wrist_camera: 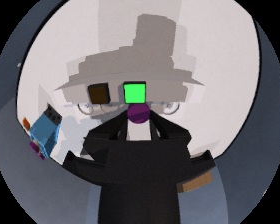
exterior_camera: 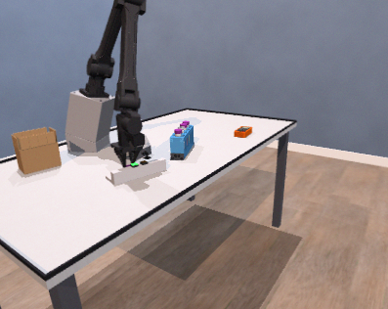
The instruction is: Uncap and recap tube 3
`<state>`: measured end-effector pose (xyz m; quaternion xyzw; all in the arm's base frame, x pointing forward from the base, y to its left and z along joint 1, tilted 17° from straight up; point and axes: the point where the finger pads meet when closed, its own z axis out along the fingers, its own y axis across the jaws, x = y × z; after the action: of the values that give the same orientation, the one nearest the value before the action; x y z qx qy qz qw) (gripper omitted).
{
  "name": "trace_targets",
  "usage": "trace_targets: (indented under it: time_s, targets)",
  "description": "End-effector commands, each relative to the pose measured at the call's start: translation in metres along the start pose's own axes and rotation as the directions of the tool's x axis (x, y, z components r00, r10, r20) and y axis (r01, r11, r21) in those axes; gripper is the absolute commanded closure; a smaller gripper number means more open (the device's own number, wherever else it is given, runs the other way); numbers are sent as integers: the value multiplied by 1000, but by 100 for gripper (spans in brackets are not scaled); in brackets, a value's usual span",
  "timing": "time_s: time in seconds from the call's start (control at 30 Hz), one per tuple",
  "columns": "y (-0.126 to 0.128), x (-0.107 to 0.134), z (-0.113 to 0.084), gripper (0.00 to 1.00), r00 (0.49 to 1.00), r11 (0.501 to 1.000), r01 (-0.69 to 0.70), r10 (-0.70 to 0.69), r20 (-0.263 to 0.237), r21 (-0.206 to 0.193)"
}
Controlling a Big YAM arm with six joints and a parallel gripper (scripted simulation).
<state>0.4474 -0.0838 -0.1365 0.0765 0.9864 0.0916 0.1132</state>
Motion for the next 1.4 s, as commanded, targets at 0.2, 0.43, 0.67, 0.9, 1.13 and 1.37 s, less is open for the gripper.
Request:
trace_targets:
  time_s: [0.2,0.43,0.67,0.9,1.13,1.37]
  targets:
    - [-6,-4,-56,100,1000,1000,-2,2,17,3]
    - [-6,-3,-81,100,1000,1000,-2,2,17,4]
    - [-6,-10,-118,100,1000,1000,1,-1,29,5]
    - [-9,-13,-129,100,1000,1000,-3,2,14,3]
    - [13,-6,-133,100,993,994,112,-113,33,9]
    - [54,5,-132,100,863,864,504,-504,30,16]
